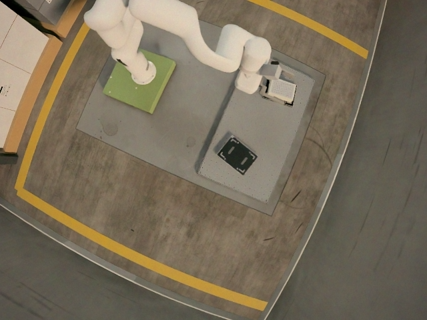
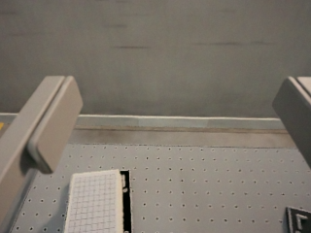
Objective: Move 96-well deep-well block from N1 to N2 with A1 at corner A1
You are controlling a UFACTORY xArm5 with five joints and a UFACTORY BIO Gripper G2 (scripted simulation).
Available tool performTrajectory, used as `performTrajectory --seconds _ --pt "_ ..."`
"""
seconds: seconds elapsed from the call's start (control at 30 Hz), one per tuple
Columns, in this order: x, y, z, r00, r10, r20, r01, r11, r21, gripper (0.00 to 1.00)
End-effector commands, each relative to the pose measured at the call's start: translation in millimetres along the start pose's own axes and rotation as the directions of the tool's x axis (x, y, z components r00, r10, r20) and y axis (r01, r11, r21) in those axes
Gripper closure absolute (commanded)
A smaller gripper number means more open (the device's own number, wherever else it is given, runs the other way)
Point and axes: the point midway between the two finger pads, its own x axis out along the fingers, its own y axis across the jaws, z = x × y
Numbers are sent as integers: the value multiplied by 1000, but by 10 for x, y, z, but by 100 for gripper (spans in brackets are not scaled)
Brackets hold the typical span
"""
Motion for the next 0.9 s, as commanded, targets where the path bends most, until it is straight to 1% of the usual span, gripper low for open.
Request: performTrajectory --seconds 0.0,0.13,0.17,0.4,0.43,0.47,0.53,0.7,0.73,0.87 --pt "-41 -78 82 1000 -2 10 1 1000 5 63" --pt "-115 -210 174 1000 -2 10 1 1000 5 63" --pt "-139 -247 198 999 -16 37 15 1000 11 63" --pt "-292 -477 350 999 -16 37 15 1000 11 63" --pt "-320 -513 372 997 -30 65 29 999 15 63" --pt "-347 -548 394 997 -30 65 29 999 15 63" --pt "-347 -548 394 997 -30 65 29 999 15 63" --pt "-486 -725 504 997 -30 65 29 999 15 63" --pt "-499 -726 455 996 -15 86 14 1000 4 63" --pt "-549 -730 262 996 -15 86 14 1000 4 63"
